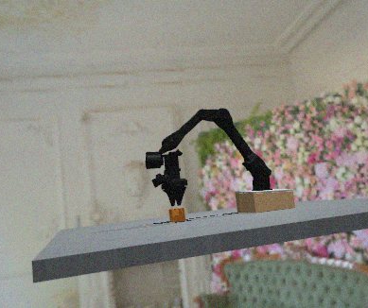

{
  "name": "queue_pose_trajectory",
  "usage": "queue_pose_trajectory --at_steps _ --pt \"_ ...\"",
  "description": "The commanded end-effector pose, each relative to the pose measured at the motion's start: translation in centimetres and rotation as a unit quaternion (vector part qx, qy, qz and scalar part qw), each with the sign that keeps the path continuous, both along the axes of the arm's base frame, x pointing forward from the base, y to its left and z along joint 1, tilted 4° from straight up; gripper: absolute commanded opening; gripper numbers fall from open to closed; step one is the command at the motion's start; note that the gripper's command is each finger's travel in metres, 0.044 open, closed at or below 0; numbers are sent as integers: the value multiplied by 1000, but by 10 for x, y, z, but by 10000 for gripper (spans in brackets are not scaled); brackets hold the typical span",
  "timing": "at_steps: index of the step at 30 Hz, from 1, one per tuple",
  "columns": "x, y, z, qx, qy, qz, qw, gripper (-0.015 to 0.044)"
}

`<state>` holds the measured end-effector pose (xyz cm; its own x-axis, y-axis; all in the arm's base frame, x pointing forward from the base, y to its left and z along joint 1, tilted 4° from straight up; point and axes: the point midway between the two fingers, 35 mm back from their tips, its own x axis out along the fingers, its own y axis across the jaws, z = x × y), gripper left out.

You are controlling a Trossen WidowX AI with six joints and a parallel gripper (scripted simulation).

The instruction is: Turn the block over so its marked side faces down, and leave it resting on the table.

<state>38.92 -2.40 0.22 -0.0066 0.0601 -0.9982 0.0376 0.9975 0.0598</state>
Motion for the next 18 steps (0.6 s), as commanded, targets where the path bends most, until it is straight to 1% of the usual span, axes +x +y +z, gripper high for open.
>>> queue_pose_trajectory --at_steps 1,17,18 --pt "-2 0 -10 -1 4 -1 1000 440" --pt "-3 2 -33 -1 4 -1 1000 440" --pt "-3 2 -33 -1 4 -1 1000 414"
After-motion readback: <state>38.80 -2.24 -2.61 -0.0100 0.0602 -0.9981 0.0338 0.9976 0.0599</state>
